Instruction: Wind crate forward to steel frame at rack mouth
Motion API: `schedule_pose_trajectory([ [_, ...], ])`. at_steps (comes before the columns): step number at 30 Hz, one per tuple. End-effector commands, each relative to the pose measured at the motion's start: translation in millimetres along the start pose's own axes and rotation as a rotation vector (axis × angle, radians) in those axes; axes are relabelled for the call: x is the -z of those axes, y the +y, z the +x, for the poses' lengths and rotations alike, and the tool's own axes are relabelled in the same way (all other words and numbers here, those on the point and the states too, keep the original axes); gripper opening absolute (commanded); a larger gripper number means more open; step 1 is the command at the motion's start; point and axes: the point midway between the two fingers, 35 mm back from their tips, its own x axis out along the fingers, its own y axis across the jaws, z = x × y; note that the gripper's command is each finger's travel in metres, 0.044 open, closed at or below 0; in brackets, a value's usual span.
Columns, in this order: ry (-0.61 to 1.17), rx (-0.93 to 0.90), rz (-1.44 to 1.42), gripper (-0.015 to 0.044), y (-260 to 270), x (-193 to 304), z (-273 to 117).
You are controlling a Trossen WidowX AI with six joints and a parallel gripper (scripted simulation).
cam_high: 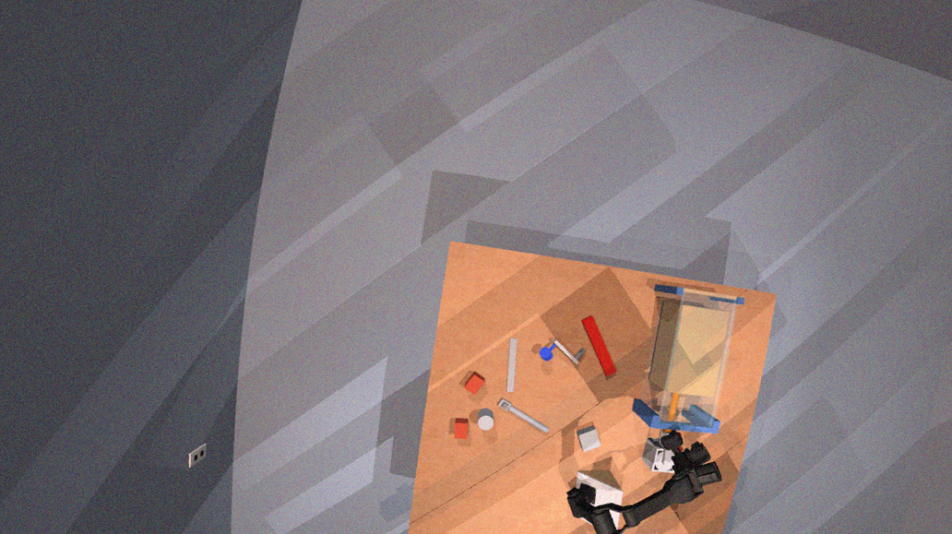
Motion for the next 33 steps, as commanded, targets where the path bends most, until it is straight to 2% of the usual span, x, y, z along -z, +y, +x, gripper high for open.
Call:
schedule_pose_trajectory([
  [1, 0.000, 0.000, 0.000, 0.0414, 0.0, 0.0, 0.0],
  [7, 0.000, 0.000, 0.000, 0.0256, 0.0, 0.0, 0.0],
  [18, 0.000, 0.000, 0.000, 0.0183, 0.0, 0.0, 0.0],
  [25, 0.000, 0.000, 0.000, 0.0000, 0.0, 0.0, 0.0],
  [33, 0.000, 0.000, 0.000, 0.0000, 0.0, 0.0, 0.0],
])
